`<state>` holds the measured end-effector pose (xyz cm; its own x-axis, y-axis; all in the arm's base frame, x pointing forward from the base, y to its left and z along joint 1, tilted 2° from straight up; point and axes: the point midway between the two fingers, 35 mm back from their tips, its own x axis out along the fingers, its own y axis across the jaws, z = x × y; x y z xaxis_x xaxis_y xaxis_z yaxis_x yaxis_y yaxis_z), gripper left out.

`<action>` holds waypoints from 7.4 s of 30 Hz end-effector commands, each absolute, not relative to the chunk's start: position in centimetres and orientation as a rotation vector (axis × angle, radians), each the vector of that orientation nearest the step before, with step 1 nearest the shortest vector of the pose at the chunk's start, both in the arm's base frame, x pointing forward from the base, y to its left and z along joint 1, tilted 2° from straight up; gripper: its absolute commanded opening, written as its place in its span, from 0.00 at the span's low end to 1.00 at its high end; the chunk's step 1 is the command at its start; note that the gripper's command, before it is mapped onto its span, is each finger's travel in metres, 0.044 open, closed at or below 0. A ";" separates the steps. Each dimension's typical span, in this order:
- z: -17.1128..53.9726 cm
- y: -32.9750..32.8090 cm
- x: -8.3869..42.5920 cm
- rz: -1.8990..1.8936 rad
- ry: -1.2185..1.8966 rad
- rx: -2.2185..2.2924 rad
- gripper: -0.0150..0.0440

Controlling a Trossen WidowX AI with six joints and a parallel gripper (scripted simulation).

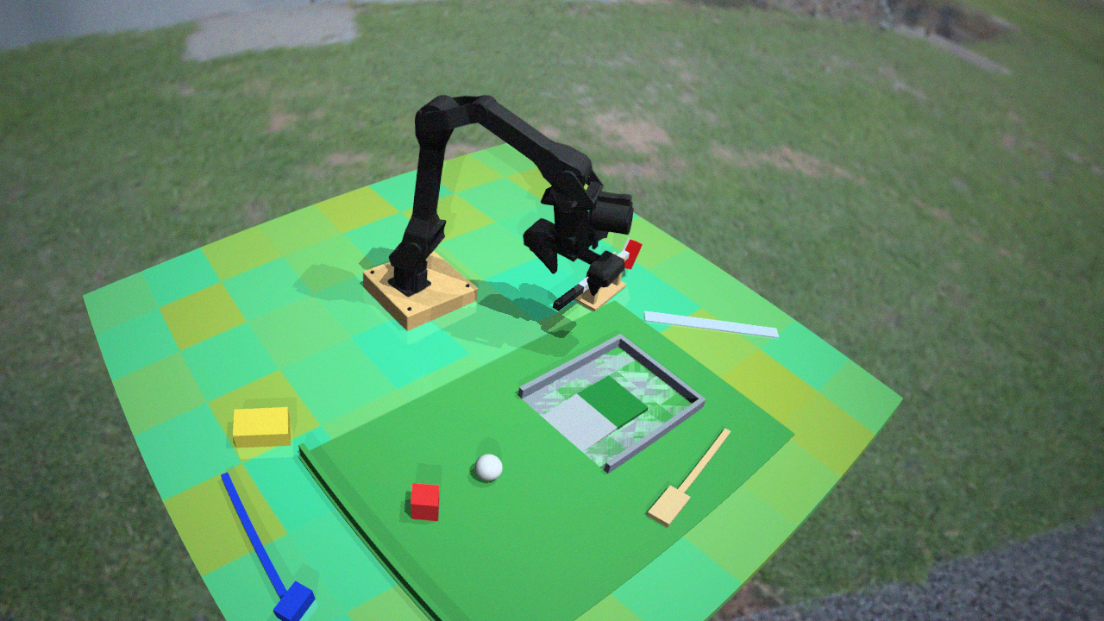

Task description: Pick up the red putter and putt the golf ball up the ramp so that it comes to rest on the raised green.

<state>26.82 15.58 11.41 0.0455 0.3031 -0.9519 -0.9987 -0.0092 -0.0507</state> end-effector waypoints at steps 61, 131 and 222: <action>4.7 15.9 26.4 1.347 0.938 -1.034 0.25; 14.2 -8.1 30.2 0.548 1.373 -0.449 0.25; 8.0 -26.4 18.9 -0.115 1.539 0.132 0.25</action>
